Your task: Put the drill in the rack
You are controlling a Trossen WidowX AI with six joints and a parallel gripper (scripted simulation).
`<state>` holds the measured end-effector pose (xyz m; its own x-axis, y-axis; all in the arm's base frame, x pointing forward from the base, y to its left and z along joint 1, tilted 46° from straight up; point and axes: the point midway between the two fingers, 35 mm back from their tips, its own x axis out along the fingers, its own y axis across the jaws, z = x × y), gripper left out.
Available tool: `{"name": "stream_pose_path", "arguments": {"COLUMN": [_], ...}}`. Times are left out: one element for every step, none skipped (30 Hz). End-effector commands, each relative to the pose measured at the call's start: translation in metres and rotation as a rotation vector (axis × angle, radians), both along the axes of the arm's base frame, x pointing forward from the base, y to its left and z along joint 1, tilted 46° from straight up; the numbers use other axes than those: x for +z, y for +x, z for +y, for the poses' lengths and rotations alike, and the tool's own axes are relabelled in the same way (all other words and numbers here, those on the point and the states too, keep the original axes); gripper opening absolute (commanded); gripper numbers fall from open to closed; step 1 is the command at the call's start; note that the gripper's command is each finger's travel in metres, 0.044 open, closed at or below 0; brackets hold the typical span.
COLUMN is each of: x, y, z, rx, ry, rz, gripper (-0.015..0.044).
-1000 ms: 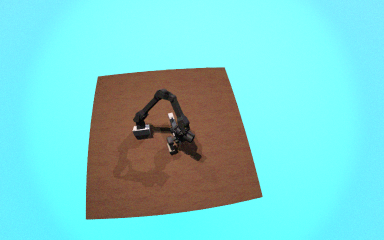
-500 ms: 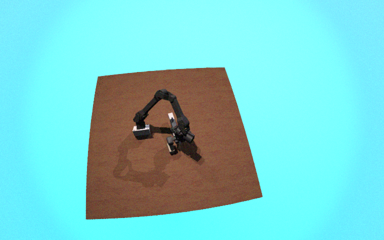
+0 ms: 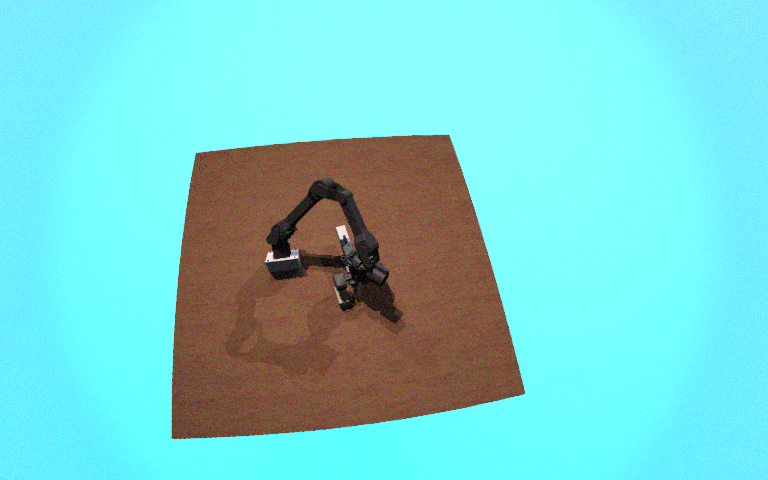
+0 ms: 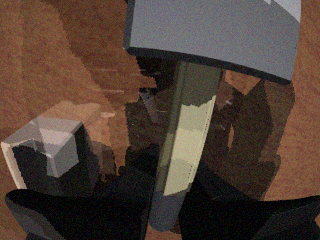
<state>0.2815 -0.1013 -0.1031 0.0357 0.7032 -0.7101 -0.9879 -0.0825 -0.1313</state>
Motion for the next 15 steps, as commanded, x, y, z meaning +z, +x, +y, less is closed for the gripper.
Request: {"name": "stream_pose_path", "arguments": {"x": [0.0015, 0.0016, 0.0016, 0.0017, 0.0017, 0.0018, 0.0018, 0.0019, 0.0019, 0.002, 0.0021, 0.0021, 0.0016, 0.0005, -0.0006], "y": [-0.0004, -0.0004, -0.0004, -0.0005, -0.0005, -0.0005, -0.0005, -0.0005, -0.0005, -0.0005, -0.0005, -0.0004, -0.0004, -0.0003, -0.0002], "z": [-0.0012, -0.0013, -0.0013, -0.0014, -0.0014, -0.0015, -0.0015, -0.0015, -0.0015, -0.0016, -0.0017, -0.0018, -0.0019, -0.0023, -0.0028], "rx": [-0.002, -0.002, -0.002, -0.002, -0.002, -0.002, -0.002, -0.002, -0.002, -0.002, -0.002, -0.002, -0.002, -0.002, -0.002], "ry": [0.002, 0.002, 0.002, 0.002, 0.002, 0.002, 0.002, 0.002, 0.002, 0.002, 0.002, 0.002, 0.002, 0.002, 0.002], "rz": [0.0, 0.0, 0.0, 0.0, 0.0, 0.0, 0.0, 0.0, 0.0, 0.0, 0.0, 0.0, 0.0, -0.001, -0.001], "gripper": [0.0, 0.0, 0.0, 0.0, 0.0, 0.0, 0.0, 0.0, 0.0, 0.0, 0.0, 0.0, 0.0, 0.0, 0.0]}}
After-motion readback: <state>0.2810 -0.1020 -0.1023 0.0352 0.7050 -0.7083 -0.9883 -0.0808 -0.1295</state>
